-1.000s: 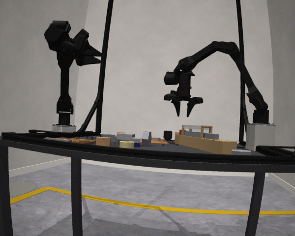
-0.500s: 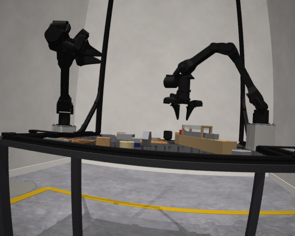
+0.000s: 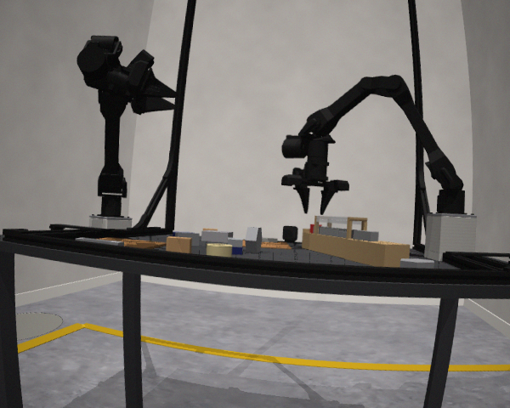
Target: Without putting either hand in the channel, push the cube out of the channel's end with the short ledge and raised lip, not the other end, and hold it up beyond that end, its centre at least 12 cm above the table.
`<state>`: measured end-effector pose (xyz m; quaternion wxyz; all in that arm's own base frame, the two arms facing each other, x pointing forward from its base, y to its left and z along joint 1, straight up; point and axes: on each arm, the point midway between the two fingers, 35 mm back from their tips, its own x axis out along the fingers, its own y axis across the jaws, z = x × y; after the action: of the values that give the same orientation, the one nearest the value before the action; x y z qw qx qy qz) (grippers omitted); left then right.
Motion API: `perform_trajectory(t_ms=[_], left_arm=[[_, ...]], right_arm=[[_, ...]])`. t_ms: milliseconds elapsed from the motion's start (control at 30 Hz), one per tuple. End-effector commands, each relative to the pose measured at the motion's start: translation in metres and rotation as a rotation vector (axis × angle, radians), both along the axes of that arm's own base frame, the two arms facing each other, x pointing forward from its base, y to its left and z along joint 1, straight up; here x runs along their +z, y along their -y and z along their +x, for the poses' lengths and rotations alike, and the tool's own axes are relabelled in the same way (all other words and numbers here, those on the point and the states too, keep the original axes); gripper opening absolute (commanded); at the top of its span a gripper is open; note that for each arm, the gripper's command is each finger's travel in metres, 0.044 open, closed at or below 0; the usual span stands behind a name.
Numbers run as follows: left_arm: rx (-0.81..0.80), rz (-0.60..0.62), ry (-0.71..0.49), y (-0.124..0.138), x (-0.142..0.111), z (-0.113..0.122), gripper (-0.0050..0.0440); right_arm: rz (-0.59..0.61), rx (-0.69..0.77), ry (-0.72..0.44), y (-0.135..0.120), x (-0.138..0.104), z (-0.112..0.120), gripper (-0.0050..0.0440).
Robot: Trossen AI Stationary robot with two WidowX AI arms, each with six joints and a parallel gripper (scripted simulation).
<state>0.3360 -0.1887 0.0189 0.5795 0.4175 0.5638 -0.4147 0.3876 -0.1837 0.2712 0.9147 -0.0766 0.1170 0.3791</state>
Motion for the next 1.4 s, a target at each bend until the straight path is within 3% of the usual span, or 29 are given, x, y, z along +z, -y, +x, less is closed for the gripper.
perform_trajectory(t_ms=[0, 733, 1233, 1367], left_arm=[[0.002, 0.010, -0.020, -0.002, -0.012, -0.004, 0.0220], [0.002, 0.010, -0.020, -0.002, -0.044, -0.005, 0.0220], [0.002, 0.010, -0.020, -0.002, -0.045, -0.005, 0.0220], [0.001, 0.006, -0.011, -0.002, -0.042, -0.003, 0.0176]], right_arm=[[0.001, -0.001, 0.001, 0.000, 0.000, 0.000, 0.0400], [0.001, -0.001, 0.001, 0.000, 0.000, 0.000, 0.0400], [0.001, -0.001, 0.001, 0.000, 0.000, 0.000, 0.0400], [0.001, -0.001, 0.001, 0.000, 0.000, 0.000, 0.0400]])
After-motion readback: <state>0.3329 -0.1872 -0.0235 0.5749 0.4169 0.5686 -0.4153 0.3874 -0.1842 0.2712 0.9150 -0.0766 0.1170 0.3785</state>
